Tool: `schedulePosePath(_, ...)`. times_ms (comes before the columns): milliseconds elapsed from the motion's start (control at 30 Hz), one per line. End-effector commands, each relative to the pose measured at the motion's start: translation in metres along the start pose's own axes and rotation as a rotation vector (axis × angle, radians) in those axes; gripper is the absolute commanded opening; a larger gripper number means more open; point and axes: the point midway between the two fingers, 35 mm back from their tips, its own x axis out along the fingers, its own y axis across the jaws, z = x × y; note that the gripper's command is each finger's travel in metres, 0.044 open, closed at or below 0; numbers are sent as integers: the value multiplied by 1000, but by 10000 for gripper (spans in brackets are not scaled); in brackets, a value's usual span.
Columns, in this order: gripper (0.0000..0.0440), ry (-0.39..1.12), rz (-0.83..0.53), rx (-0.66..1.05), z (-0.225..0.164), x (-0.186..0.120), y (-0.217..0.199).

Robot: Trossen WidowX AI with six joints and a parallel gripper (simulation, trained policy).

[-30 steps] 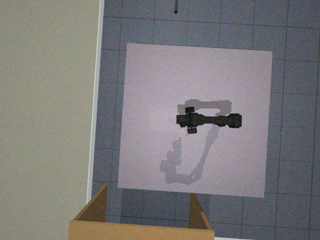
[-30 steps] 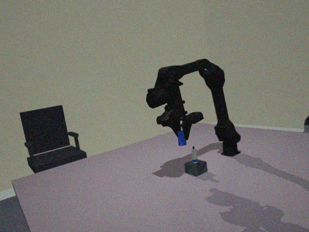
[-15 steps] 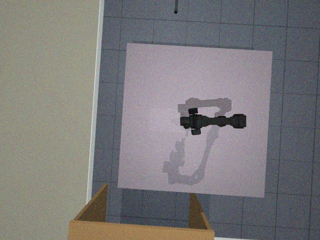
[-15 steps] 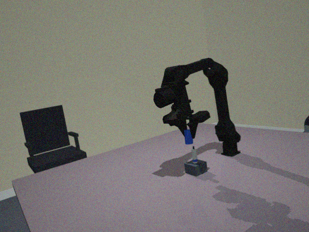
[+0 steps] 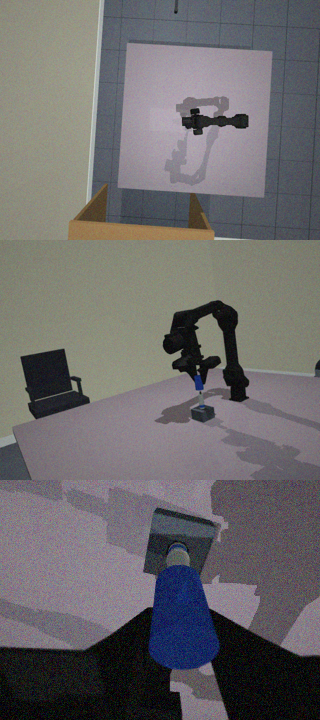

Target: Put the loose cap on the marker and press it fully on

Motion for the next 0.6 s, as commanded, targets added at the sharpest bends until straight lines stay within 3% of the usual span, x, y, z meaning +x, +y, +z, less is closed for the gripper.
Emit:
schedulePosePath(0,0,6,-7,0,-3,7,-1)
schedulePosePath(567,0,37,16,-23,-3,40,-1)
